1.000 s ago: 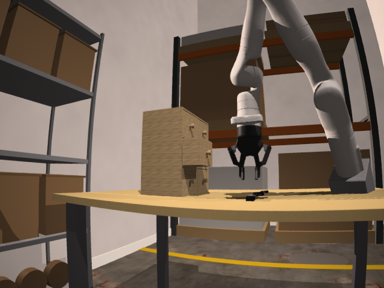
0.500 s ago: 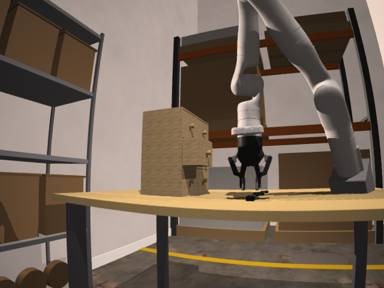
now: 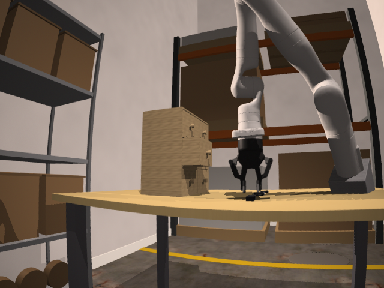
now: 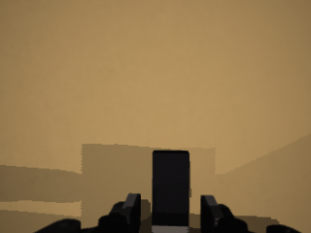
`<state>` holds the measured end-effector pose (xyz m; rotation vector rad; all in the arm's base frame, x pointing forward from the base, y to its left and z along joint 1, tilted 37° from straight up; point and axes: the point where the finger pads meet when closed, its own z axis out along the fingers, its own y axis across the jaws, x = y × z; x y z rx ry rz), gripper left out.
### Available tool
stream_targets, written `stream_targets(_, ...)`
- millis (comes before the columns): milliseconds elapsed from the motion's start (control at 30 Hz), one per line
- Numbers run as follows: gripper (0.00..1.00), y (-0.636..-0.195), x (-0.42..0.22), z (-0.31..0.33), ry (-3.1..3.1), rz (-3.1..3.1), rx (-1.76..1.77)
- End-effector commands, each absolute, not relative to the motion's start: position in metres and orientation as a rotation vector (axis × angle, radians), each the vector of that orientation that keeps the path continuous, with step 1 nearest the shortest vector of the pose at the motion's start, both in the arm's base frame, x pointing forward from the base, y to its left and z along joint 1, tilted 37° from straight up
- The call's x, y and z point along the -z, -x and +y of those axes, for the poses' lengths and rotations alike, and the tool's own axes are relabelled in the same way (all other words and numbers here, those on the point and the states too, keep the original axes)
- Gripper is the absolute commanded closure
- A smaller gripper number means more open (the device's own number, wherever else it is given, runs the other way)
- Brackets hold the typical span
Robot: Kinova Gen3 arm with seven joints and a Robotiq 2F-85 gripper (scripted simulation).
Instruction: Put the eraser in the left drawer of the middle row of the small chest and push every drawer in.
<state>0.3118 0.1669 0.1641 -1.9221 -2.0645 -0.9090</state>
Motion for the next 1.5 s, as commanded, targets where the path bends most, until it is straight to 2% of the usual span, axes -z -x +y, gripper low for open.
stream_targets(0, 0.62, -0.312, -0.164, 0.167, 1.923, -2.064, 0.909)
stream_targets(1467, 0.62, -0.317, -0.148, 0.178, 1.923, -2.064, 0.909)
